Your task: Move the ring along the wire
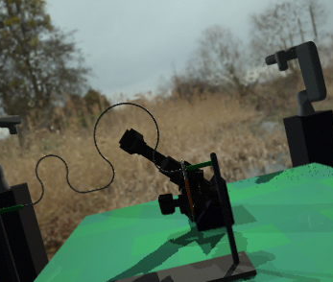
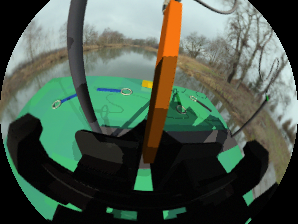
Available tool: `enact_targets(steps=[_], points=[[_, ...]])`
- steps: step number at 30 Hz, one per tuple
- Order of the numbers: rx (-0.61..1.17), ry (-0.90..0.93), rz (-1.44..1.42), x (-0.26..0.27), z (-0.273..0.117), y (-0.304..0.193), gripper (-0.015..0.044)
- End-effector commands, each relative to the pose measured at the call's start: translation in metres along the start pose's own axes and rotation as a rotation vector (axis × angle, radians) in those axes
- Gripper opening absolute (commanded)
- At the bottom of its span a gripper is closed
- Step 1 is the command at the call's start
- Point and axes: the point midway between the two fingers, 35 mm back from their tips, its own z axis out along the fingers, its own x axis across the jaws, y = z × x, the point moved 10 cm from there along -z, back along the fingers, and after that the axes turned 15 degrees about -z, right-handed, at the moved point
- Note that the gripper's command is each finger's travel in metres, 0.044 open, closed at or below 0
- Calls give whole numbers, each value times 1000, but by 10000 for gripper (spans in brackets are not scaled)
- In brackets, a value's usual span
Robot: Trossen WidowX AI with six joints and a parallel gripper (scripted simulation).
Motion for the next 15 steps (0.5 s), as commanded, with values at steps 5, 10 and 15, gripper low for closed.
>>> enact_targets(steps=[5,10,15], points=[[-5,-1,7,9,-2,3,-150],[-5,-1,7,14,-3,5,-150],[-6,-1,7,19,-3,6,-150]])
